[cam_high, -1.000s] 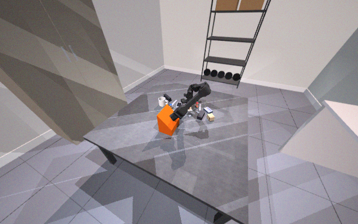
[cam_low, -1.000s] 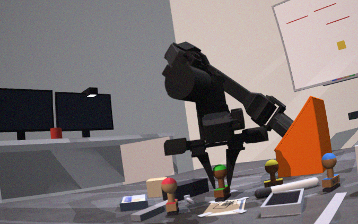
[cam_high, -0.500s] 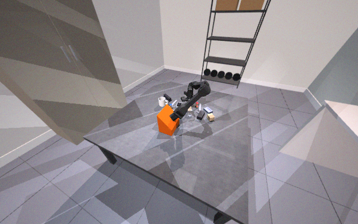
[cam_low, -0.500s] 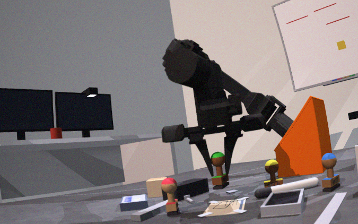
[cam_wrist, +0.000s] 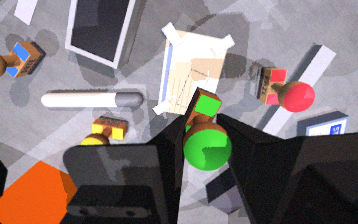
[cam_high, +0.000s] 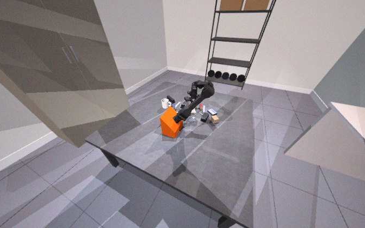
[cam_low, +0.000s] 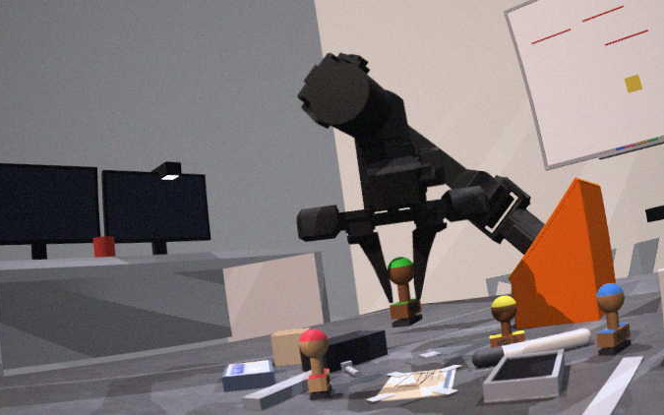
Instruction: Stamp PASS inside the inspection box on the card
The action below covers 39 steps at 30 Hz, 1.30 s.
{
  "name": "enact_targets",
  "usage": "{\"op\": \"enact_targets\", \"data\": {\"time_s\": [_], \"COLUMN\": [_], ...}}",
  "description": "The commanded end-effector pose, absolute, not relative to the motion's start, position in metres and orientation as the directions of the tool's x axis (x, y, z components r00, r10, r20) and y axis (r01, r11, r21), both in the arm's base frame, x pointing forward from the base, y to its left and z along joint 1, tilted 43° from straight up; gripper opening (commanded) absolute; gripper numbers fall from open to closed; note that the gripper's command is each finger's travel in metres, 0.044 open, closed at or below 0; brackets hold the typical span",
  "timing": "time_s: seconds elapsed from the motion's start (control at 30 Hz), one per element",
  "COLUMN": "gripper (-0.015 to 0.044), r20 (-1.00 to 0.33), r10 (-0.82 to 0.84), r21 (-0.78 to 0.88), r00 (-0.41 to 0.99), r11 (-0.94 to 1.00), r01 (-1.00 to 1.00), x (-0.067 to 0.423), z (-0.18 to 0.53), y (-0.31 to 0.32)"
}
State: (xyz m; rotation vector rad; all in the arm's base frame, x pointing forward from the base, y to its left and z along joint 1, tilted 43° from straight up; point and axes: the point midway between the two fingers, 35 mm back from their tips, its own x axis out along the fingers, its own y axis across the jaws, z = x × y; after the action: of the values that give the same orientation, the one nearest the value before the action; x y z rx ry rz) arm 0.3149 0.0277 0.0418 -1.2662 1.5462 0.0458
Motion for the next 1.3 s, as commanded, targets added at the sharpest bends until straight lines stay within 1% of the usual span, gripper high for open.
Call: {"op": "enact_targets", "data": {"time_s": [0.0,0.37,0.87,1.27], "gripper": [0.0,0.0,0.0,0.0], "r20": [-0.726,-0.728,-0.723,-0.724], "r10": [-0.67,-0.668,-0.673,-0.673], "r21": [-0.553,-0.552,-0.555,-0.555], "r00": [0.155,0.154,0.153,0.152], "r11": [0.436,0.438,0.436,0.437], "r01": [-0.71,-0.71,-0.708,-0.708], "x": [0.314,0.3,0.265,0.266], "z": [0.047,0.074,0.11,0.102], "y": [0.032,0.004,-0.043,-0.052]}}
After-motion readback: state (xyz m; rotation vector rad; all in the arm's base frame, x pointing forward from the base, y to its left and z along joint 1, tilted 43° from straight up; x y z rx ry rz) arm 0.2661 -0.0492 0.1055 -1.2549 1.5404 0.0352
